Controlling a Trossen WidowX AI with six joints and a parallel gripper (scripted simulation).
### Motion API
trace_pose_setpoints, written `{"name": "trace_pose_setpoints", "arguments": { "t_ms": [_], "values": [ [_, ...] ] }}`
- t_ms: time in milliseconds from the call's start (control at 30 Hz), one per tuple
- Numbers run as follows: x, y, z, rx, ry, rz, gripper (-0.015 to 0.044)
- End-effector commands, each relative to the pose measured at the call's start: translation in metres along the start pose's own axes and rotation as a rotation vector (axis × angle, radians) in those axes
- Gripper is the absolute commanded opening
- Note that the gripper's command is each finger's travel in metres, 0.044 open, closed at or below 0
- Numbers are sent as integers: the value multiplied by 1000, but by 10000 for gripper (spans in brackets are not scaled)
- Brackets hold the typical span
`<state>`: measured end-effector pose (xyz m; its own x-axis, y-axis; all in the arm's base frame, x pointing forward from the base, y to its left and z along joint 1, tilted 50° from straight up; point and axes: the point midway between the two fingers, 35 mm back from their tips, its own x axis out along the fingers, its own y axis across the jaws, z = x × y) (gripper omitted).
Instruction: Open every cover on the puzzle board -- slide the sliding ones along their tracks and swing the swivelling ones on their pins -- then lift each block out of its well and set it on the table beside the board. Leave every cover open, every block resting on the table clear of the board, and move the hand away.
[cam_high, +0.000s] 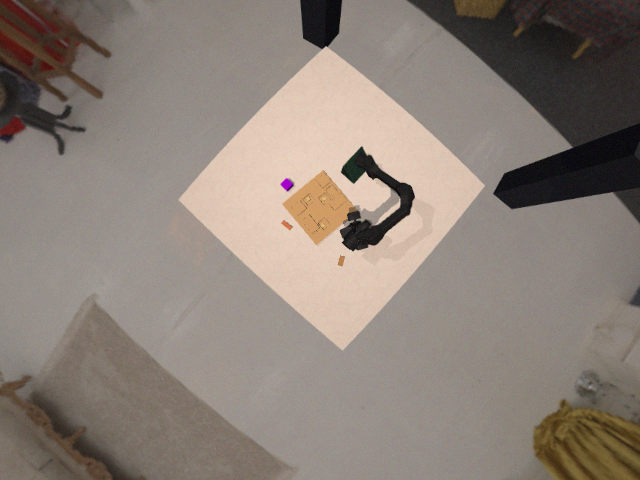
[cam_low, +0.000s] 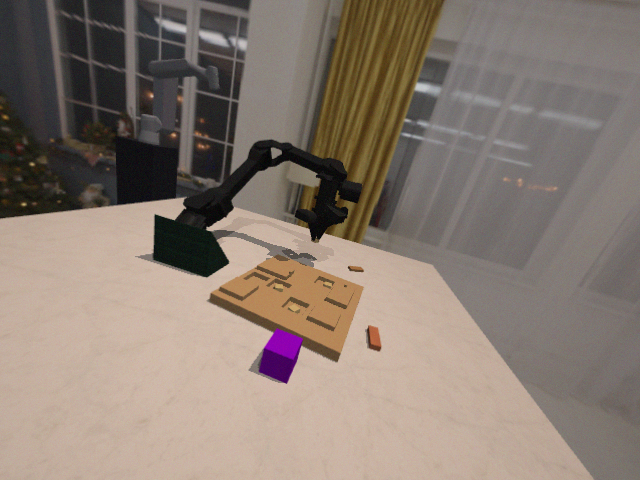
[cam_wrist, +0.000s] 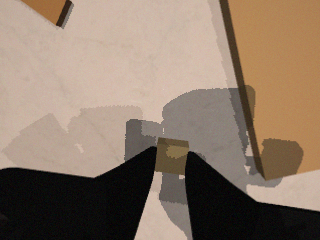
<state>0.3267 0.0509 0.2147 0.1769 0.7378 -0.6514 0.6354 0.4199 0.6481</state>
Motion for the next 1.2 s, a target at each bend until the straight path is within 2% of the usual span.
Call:
{"name": "trace_pose_setpoints", "arguments": {
  "t_ms": [0, 1167],
  "values": [
    [8, -1, 0, 4, 1, -3, 80],
    [65, 0, -2, 3, 3, 3, 80]
  ]
}}
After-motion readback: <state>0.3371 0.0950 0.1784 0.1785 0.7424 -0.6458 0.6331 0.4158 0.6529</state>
